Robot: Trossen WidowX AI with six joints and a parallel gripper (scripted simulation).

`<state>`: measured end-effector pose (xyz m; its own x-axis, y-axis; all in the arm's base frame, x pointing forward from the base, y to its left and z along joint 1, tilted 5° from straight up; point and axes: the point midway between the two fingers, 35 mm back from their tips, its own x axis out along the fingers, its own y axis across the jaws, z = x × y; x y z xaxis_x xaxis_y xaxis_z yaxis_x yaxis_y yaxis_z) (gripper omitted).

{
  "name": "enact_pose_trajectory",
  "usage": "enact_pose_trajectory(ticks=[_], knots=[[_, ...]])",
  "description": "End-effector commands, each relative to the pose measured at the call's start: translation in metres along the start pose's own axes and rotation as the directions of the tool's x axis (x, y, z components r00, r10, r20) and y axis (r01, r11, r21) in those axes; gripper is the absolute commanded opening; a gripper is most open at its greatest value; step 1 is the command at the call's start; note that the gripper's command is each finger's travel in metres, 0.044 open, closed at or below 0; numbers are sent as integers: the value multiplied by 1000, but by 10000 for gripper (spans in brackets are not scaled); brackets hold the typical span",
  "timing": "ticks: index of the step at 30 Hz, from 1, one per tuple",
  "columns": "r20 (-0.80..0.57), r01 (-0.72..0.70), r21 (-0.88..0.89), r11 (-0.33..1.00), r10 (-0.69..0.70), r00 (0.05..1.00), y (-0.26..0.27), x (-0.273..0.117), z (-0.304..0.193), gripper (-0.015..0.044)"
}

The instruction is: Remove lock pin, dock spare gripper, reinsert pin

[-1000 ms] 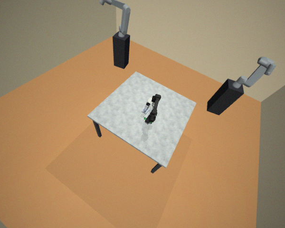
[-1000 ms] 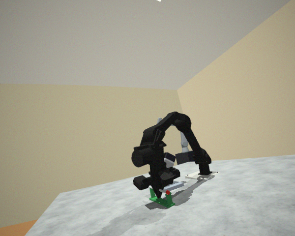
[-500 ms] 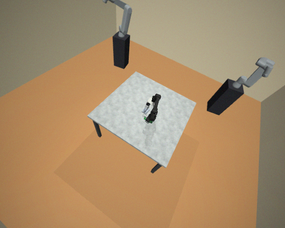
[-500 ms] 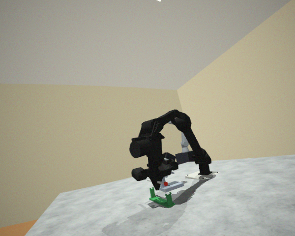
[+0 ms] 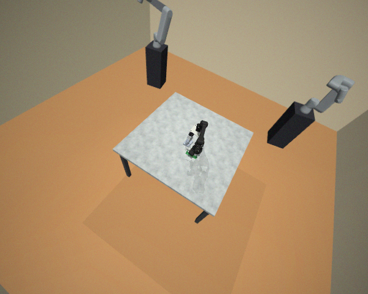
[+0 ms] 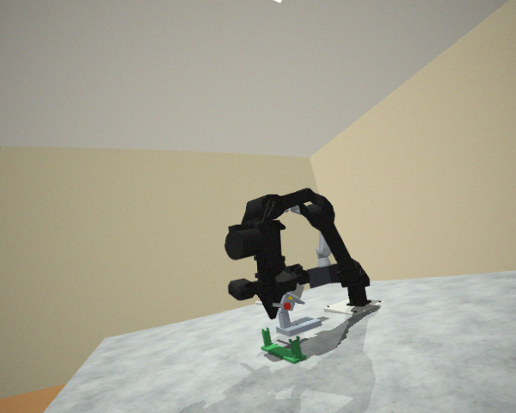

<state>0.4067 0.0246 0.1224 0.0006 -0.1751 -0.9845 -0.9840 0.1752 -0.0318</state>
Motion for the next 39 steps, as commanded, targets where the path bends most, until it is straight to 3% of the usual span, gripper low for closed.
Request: enact_pose_trajectory(ticks=[1,11,39], knots=[[-1,-2,0,1000,2,1000,0,1,0,0],[-1,-3,14,1000,3,1000,2,0,0,1],[5,-23,62,998,22,1000,81,-21,-3,0]])
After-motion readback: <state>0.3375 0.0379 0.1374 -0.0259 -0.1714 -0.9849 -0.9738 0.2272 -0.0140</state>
